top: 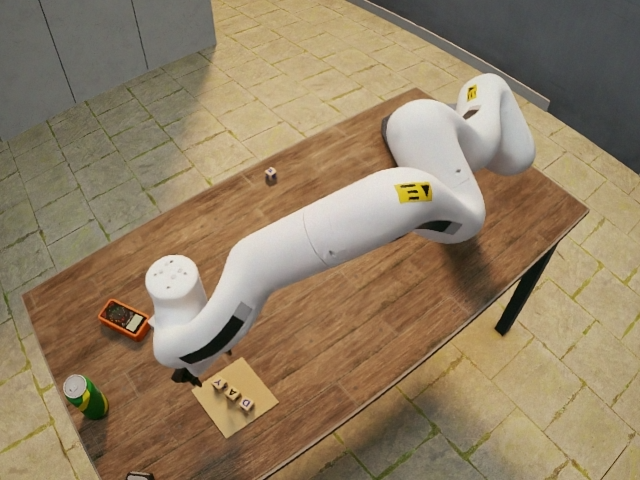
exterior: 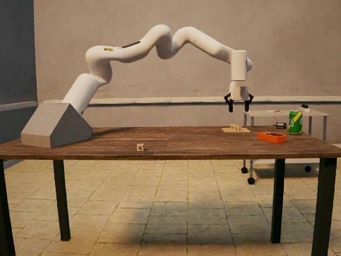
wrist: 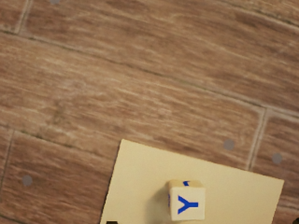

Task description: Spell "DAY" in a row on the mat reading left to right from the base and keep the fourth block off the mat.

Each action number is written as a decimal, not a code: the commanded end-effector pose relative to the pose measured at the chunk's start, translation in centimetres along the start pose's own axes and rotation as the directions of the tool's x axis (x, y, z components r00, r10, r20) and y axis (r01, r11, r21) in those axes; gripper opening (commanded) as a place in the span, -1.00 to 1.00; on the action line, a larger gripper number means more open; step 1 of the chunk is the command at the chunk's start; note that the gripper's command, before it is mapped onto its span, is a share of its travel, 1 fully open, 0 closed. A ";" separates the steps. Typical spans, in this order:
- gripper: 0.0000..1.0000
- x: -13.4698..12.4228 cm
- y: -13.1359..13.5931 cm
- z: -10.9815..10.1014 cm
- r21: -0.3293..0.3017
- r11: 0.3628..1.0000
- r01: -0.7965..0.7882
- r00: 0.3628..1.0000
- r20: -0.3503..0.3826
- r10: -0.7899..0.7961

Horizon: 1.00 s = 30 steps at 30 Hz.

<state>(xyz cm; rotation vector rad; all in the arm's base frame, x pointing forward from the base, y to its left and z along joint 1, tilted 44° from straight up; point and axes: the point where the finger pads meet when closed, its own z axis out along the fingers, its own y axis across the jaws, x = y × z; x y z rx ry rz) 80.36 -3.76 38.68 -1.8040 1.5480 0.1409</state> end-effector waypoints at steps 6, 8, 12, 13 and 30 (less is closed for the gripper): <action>1.00 0.0 -0.1 -0.1 0.002 1.000 0.001 1.000 -0.001 -0.001; 1.00 0.0 -0.1 -0.1 0.002 1.000 0.001 1.000 -0.001 -0.001; 1.00 0.0 -0.1 -0.2 0.002 1.000 0.001 1.000 -0.001 -0.001; 1.00 0.0 -0.1 -0.2 0.002 1.000 0.001 1.000 -0.001 -0.001; 1.00 0.0 -0.1 -6.0 0.002 1.000 0.001 1.000 -0.001 -0.001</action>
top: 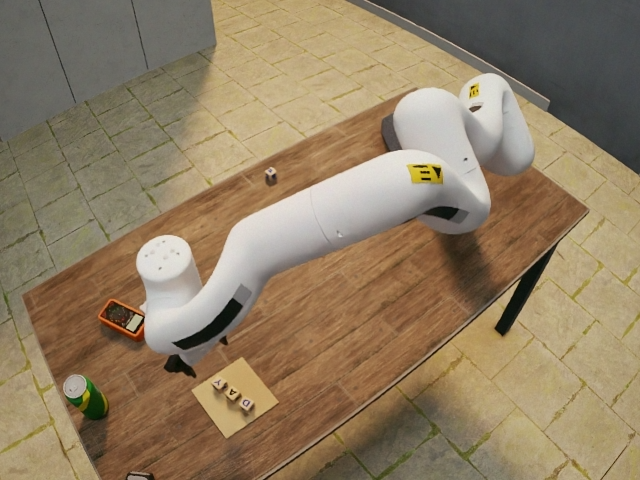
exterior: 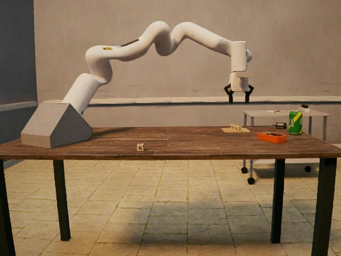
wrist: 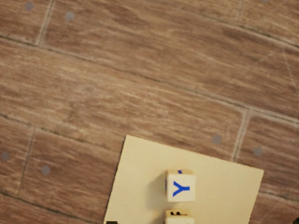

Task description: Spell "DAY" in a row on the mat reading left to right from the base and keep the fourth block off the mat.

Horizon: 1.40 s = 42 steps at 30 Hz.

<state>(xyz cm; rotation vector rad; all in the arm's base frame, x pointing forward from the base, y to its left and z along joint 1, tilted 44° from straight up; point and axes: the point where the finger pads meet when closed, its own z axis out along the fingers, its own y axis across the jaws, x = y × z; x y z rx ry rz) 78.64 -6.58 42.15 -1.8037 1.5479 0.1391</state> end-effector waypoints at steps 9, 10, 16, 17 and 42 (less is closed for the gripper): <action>1.00 0.0 0.0 -3.6 0.001 1.000 0.000 1.000 0.000 0.000; 1.00 0.0 0.0 -3.7 0.001 1.000 0.000 1.000 0.000 0.000; 1.00 0.0 0.0 -3.7 0.001 1.000 0.000 1.000 0.000 0.000; 1.00 0.0 0.0 -3.7 0.001 1.000 0.000 1.000 0.000 0.000; 1.00 0.0 0.0 -3.7 0.001 1.000 0.000 1.000 0.000 0.000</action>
